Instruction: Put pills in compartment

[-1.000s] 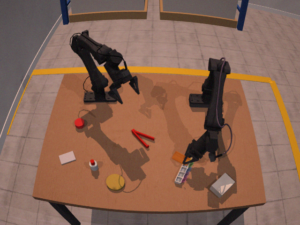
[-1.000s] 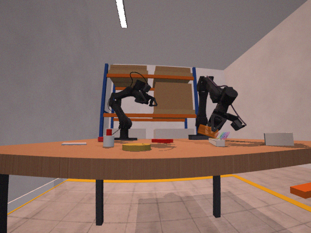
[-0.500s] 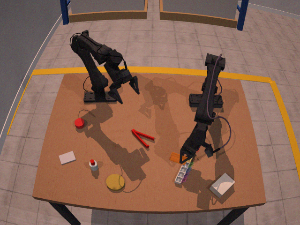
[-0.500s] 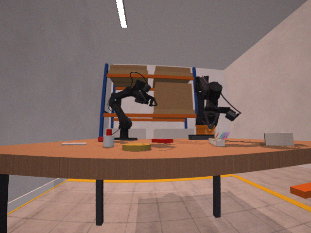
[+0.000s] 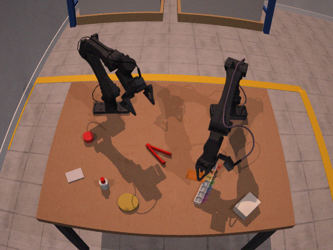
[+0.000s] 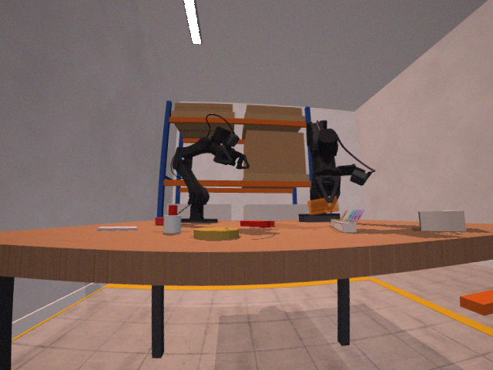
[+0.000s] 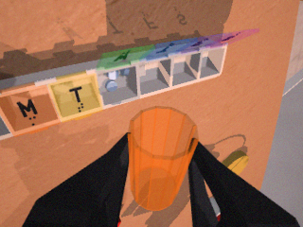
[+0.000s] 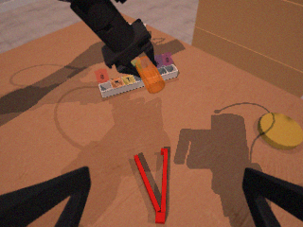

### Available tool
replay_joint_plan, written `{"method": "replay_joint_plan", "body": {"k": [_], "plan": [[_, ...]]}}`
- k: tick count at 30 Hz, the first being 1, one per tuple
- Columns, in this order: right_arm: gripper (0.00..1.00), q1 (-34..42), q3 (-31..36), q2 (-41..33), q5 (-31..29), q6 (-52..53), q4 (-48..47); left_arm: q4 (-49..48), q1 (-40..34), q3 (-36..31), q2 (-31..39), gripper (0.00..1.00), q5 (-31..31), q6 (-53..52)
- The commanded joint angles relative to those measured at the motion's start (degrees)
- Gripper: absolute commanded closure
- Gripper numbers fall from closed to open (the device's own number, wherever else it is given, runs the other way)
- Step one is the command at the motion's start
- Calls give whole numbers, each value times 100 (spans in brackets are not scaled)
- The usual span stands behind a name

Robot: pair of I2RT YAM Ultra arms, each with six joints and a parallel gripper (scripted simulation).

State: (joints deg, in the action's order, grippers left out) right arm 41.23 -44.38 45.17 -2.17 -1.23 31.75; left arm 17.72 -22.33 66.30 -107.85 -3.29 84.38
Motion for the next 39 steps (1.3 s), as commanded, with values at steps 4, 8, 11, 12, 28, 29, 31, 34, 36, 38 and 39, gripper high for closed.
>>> {"method": "replay_joint_plan", "body": {"k": [4, 8, 11, 12, 28, 29, 31, 34, 36, 38, 39], "plan": [[0, 37, 85, 6, -51, 15, -17, 42, -68, -95, 105, 64, 177, -61], [0, 37, 85, 6, -51, 15, -17, 41, -68, -95, 104, 64, 178, -60], [0, 37, 85, 6, -51, 15, -17, 41, -68, -95, 104, 64, 179, -60], [0, 37, 85, 6, -51, 15, -17, 41, -68, -95, 104, 64, 179, -60], [0, 37, 85, 6, -51, 15, -17, 295, -854, 85, 91, 64, 1860, 213], [0, 37, 85, 6, -51, 15, -17, 409, -900, 107, 66, 64, 2021, 279], [0, 37, 85, 6, -51, 15, -17, 503, -1096, 141, 3, 64, 2396, 329], [0, 37, 85, 6, -51, 15, -17, 535, -1466, 241, -77, 64, 2467, 303], [0, 37, 85, 6, -51, 15, -17, 639, -1539, 283, -109, 64, 2728, 400], [0, 37, 85, 6, -51, 15, -17, 738, -1729, 356, -162, 64, 3015, 448], [0, 37, 85, 6, -51, 15, -17, 756, -1806, 402, -200, 64, 3041, 458]]}}
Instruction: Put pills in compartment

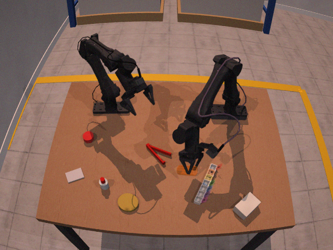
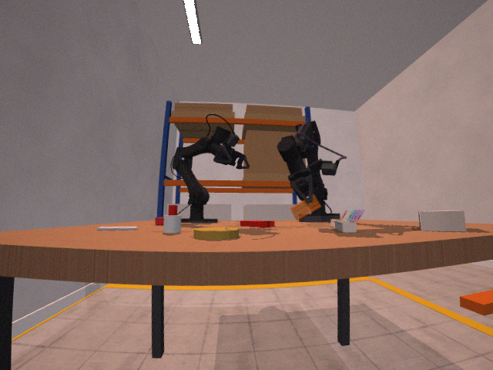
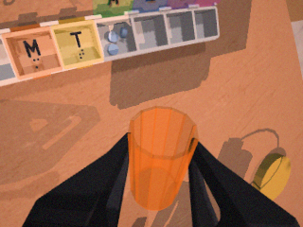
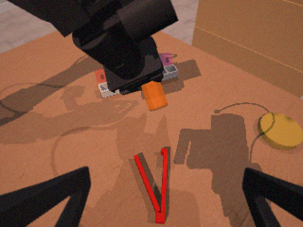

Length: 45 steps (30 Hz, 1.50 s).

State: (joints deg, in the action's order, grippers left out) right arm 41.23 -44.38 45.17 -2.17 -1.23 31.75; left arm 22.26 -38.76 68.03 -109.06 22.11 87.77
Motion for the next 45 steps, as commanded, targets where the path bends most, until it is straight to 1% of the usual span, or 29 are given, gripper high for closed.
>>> {"method": "replay_joint_plan", "body": {"k": [1, 3, 26, 27, 29, 33, 36, 38, 40, 41, 45], "plan": [[0, 37, 85, 6, -51, 15, -17, 349, -189, 250, -98, 64, 593, 144], [0, 37, 85, 6, -51, 15, -17, 435, -323, 325, -164, 64, 789, 190], [0, 37, 85, 6, -51, 15, -17, 447, -327, 416, -230, 64, 757, 230], [0, 38, 142, 38, -103, 52, 123, 559, -327, 410, -226, 64, 805, 225], [0, 14, 53, -51, -103, 55, 343, 738, -327, 426, -152, 64, 805, 220], [0, -216, -240, -338, -180, 107, 1282, 1420, -320, 653, 103, 64, 804, 52], [0, -464, -554, -821, -301, 221, 2105, 825, -466, 851, 432, 64, 868, -440], [0, -615, -819, -1190, -439, 333, 2624, 377, -624, 691, 683, 64, 845, -888], [0, -615, -819, -1190, -439, 333, 2624, 377, -624, 691, 683, 64, 845, -888], [0, -786, -1120, -1402, -448, 332, 3179, -8, -672, 557, 731, 64, 745, -1219], [0, -784, -1652, -1958, -667, 516, 4080, -1065, -919, -9, 985, 64, 582, -2114]]}}
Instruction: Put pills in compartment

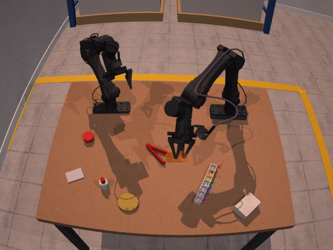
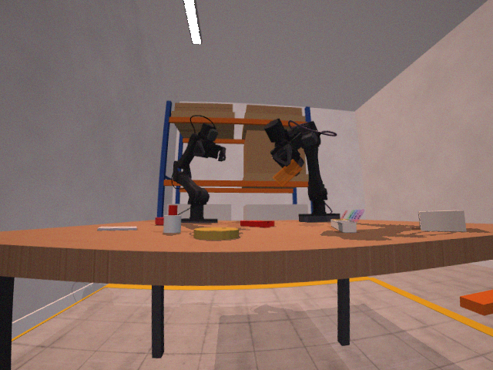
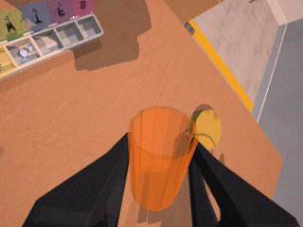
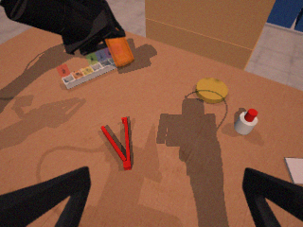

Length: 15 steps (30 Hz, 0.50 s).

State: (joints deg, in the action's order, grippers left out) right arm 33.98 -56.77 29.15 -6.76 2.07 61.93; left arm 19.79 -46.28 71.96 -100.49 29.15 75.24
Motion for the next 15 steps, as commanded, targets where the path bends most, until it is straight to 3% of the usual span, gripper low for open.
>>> {"method": "replay_joint_plan", "body": {"k": [1, 6, 15], "plan": [[0, -31, -530, -452, -225, 204, 1241, -1080, -209, -554, 180, 64, -186, -1068], [0, -262, -969, -761, 33, 85, 1883, -2237, -304, -1183, 342, 64, -530, -1962], [0, -1674, -1249, -1065, 430, -289, 2334, -3839, -366, -1911, 251, 64, -1329, -3202]]}}
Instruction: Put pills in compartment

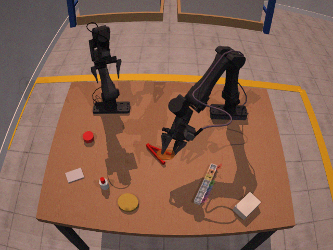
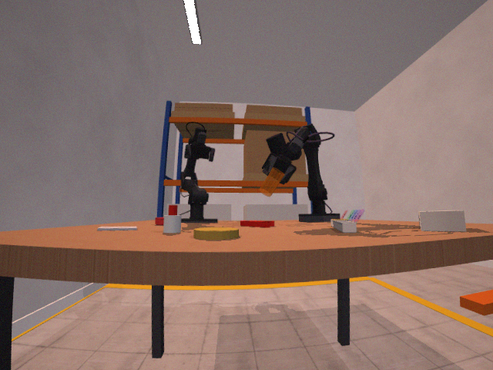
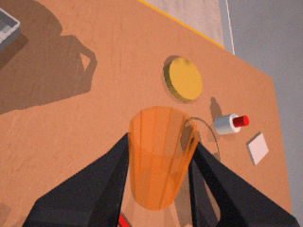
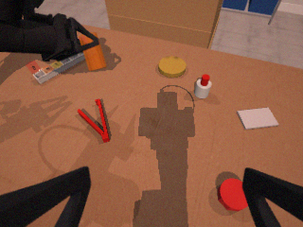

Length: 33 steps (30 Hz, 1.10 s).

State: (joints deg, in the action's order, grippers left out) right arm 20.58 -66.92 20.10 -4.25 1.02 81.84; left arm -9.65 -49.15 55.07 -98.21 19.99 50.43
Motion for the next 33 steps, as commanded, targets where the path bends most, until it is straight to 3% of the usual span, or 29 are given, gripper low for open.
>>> {"method": "replay_joint_plan", "body": {"k": [1, 12, 14, 15, 23, 29, 31, 33], "plan": [[0, -415, -260, -194, 178, -200, 387, -1102, -84, -297, 0, 64, -540, -891], [0, -548, -407, -318, 129, -195, 463, -2891, 48, -606, -552, 64, -2176, -2490], [0, -548, -407, -318, 129, -195, 463, -2891, 48, -606, -552, 64, -2176, -2490], [0, -548, -409, -318, 128, -195, 463, -3131, 89, -588, -680, 64, -2505, -2716], [0, -549, -410, -320, 128, -195, 462, -3841, 246, -171, -1453, 64, -4102, -3905], [0, -549, -410, -320, 128, -195, 462, -3759, 353, 441, -2066, 64, -5212, -4633], [0, -549, -410, -320, 128, -195, 462, -3759, 353, 441, -2066, 64, -5212, -4633], [0, -549, -410, -320, 128, -195, 462, -3621, 385, 789, -2324, 64, -5761, -5005]]}}
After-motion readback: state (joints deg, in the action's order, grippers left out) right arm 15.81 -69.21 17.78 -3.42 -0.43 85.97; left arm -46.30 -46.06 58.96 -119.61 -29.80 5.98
